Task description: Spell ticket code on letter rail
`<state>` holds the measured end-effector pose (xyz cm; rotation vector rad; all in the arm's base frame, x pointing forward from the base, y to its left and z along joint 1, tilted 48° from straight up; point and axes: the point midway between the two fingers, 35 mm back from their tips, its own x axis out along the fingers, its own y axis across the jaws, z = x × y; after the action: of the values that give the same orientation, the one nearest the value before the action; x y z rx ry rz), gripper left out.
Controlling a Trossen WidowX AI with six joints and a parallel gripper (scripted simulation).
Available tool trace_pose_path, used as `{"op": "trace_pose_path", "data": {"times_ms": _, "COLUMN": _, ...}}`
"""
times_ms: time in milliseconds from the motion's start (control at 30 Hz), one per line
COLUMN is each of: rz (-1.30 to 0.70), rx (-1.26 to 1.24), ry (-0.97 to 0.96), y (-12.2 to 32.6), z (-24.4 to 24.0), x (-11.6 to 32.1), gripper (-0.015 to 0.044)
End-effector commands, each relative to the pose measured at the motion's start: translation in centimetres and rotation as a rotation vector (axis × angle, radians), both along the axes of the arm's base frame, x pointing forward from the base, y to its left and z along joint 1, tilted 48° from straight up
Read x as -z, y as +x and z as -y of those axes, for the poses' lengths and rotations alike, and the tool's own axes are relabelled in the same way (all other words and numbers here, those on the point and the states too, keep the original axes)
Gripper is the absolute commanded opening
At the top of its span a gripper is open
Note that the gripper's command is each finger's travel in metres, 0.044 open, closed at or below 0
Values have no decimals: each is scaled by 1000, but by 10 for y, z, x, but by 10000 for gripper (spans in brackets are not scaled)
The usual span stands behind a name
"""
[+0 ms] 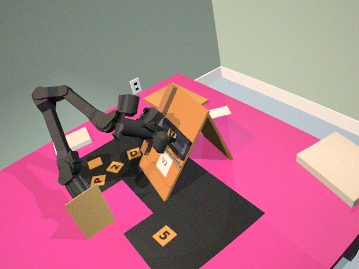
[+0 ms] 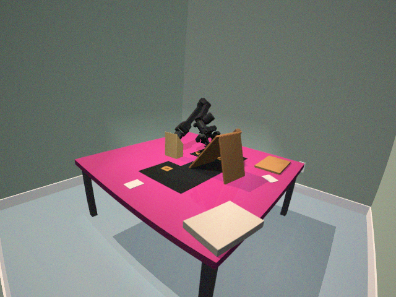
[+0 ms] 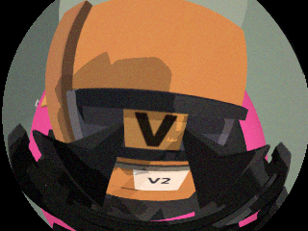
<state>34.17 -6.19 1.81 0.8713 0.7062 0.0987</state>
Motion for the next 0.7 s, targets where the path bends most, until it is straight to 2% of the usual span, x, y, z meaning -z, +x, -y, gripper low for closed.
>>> {"op": "trace_pose_path", "data": {"times_ms": 0, "rz": 1, "rx": 5, "ry": -1, "y": 1, "z": -1, "x": -3, "gripper": 0}}
{"op": "trace_pose_path", "data": {"times_ms": 667, "rz": 1, "rx": 5, "ry": 0, "y": 3, "z": -10, "x": -13, "gripper": 0}}
